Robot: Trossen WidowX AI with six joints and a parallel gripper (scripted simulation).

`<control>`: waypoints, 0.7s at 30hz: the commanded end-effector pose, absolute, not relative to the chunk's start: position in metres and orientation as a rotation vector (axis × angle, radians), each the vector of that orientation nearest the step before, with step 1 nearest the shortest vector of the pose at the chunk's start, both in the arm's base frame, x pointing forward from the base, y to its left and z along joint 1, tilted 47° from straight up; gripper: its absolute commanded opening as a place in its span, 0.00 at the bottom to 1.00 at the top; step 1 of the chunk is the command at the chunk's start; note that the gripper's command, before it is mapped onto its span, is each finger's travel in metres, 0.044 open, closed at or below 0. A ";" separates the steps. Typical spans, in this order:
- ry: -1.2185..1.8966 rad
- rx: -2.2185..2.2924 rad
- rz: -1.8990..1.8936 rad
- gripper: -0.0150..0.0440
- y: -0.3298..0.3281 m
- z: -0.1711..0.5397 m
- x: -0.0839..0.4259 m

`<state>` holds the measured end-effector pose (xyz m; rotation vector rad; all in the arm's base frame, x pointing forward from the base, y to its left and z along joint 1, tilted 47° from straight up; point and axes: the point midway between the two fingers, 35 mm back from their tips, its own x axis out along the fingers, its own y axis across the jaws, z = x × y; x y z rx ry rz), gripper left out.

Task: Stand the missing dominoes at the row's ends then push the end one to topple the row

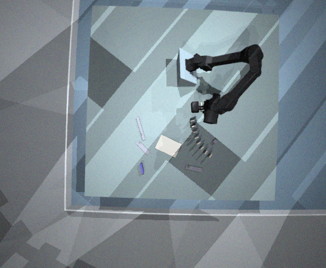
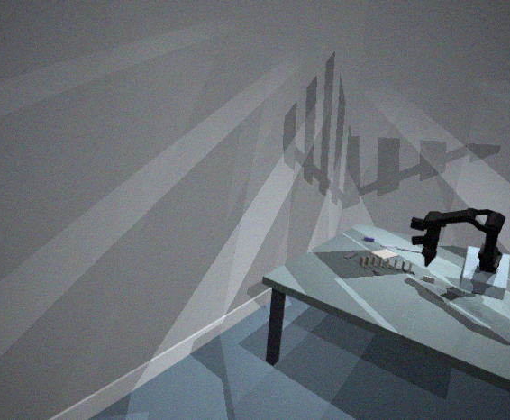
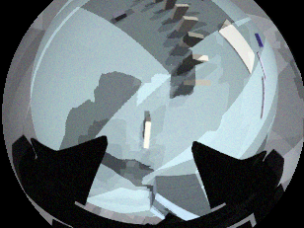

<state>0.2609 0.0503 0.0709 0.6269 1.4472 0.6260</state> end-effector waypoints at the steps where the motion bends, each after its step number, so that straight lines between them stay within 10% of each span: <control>1: 1.442 0.651 0.611 1.00 0.057 0.071 0.253; 21: 1.441 0.653 0.613 1.00 0.109 0.019 0.256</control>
